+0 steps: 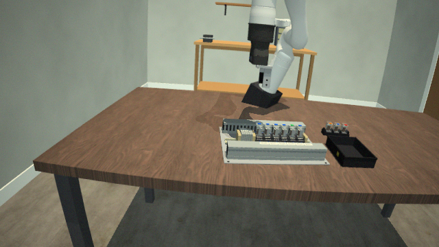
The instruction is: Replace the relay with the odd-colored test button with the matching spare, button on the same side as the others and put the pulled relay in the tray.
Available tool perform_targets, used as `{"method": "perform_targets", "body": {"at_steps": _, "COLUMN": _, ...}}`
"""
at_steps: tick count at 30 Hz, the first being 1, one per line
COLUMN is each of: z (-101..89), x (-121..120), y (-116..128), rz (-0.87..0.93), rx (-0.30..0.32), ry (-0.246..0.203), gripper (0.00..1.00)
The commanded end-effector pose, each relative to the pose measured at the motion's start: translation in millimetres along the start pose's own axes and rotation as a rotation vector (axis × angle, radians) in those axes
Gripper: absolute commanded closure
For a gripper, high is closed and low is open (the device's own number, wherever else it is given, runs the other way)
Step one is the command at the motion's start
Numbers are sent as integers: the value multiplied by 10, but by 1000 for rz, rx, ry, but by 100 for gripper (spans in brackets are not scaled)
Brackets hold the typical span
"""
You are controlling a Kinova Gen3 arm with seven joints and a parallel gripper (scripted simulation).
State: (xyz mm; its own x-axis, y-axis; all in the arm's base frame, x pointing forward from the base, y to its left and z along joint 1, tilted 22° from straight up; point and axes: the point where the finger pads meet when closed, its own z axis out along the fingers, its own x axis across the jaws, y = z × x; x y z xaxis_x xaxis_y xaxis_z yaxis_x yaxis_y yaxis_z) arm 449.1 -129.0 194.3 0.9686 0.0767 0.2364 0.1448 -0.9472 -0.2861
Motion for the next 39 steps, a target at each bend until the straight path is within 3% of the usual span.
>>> {"method": "perform_targets", "body": {"at_steps": 1, "z": -10, "x": 4, "y": -2, "rz": 0, "rx": -1, "ry": 1, "gripper": 0}}
{"method": "perform_targets", "body": {"at_steps": 39, "z": -104, "x": 5, "y": -9, "rz": -3, "rx": 5, "ry": -3, "gripper": 0}}
